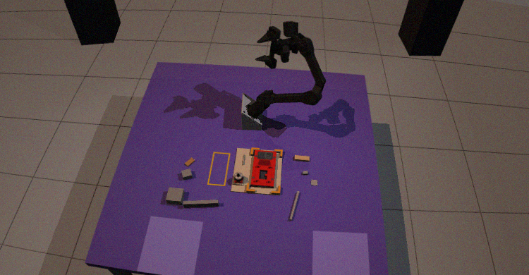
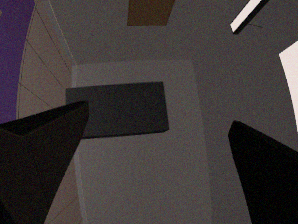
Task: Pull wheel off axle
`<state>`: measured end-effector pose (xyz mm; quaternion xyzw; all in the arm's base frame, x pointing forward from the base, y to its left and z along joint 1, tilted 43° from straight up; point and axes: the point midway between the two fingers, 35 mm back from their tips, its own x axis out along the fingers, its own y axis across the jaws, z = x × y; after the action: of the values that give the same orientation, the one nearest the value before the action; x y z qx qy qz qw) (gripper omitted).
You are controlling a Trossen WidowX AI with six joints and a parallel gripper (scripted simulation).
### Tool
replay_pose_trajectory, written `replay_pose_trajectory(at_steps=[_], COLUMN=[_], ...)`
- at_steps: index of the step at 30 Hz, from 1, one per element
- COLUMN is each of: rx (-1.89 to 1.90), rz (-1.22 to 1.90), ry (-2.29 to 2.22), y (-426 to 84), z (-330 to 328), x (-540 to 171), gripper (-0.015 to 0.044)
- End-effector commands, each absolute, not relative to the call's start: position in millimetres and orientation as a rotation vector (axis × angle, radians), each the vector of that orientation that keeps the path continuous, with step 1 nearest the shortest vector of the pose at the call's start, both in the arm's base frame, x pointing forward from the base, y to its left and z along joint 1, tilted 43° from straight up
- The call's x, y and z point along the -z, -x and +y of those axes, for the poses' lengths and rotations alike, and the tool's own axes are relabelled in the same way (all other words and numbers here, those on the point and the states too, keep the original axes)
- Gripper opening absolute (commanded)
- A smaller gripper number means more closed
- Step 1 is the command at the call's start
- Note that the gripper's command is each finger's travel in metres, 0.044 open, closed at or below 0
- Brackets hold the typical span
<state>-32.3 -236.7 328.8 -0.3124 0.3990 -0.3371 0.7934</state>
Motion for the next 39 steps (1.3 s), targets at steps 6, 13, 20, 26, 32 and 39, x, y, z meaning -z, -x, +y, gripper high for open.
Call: replay_pose_trajectory(at_steps=[6, 13, 20, 26, 32, 39], rx=[0.661, 0.503, 0.328, 0.179, 0.030, -0.139], rz=[0.832, 0.731, 0.686, 0.694, 0.741, 0.839], ry=[0.605, 0.396, 0.179, 0.003, -0.161, -0.326], y=[19.6, -16.4, -65.8, -114.9, -167.9, -229.3], z=[-253.9, -283.4, -304.4, -311.3, -305.4, -280.1], x=[-316.7, -291.6, -260.4, -230.6, -198.0, -158.0], gripper=[0.0300, 0.0300, 0.0300, 0.0300, 0.0300, 0.0300])
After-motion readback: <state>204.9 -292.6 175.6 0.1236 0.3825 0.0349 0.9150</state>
